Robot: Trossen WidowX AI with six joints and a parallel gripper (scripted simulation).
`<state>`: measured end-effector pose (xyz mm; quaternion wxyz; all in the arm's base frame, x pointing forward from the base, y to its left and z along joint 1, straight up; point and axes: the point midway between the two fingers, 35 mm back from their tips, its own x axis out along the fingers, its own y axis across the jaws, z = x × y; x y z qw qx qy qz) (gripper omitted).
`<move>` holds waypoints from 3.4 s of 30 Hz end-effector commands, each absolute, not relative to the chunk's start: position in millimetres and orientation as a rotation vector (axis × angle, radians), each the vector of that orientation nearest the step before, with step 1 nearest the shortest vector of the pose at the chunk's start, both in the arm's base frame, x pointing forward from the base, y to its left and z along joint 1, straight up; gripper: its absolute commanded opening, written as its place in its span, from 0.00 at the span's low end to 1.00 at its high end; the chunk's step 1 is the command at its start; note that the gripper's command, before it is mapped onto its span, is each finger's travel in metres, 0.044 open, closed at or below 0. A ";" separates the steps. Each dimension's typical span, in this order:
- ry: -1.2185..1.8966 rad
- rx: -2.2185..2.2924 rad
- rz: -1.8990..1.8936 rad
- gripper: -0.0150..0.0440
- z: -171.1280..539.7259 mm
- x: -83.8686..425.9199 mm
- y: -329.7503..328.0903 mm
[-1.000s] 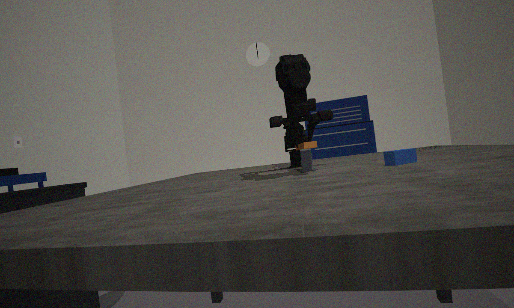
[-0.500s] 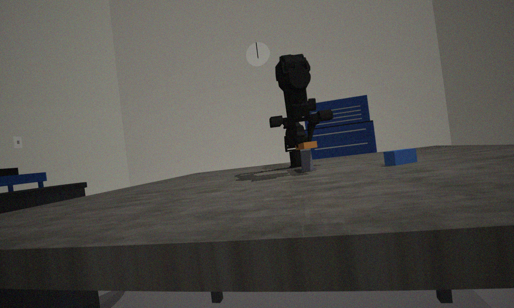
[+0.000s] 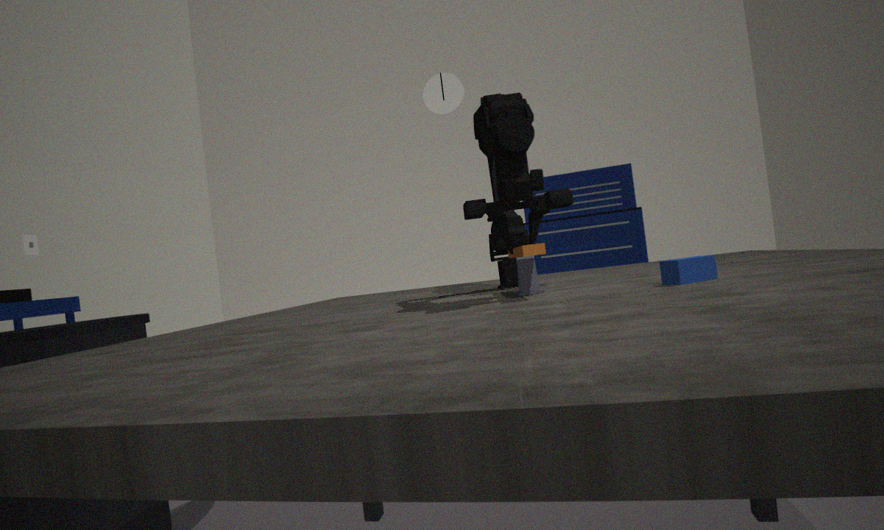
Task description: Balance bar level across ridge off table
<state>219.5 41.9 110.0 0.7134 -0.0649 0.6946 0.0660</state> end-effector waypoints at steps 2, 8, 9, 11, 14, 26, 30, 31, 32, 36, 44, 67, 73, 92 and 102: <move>1.539 -0.144 0.146 0.25 110.0 219.5 41.9; 1.539 -0.144 0.146 0.25 110.0 219.5 41.9; 1.539 -0.144 0.146 0.25 110.0 219.5 41.9; 1.539 -0.144 0.146 0.25 110.0 219.5 41.9; 1.539 -0.144 0.146 0.25 110.0 219.5 41.9; 1.539 -0.144 0.146 0.25 110.0 219.5 41.9; 1.539 -0.144 0.146 0.30 110.0 219.5 41.9; 1.539 -0.144 0.146 0.34 110.0 219.5 41.9; 1.539 -0.144 0.146 0.39 110.0 219.5 41.9; 1.539 -0.144 0.146 0.54 110.0 219.5 41.9; 1.539 -0.144 0.146 0.54 110.0 219.5 41.9; 1.539 -0.144 0.146 0.54 110.0 219.5 41.9; 1.539 -0.144 0.146 0.55 110.0 219.5 41.9; 1.539 -0.144 0.146 0.61 110.0 219.5 41.9; 1.539 -0.144 0.146 1.00 110.0 219.5 41.9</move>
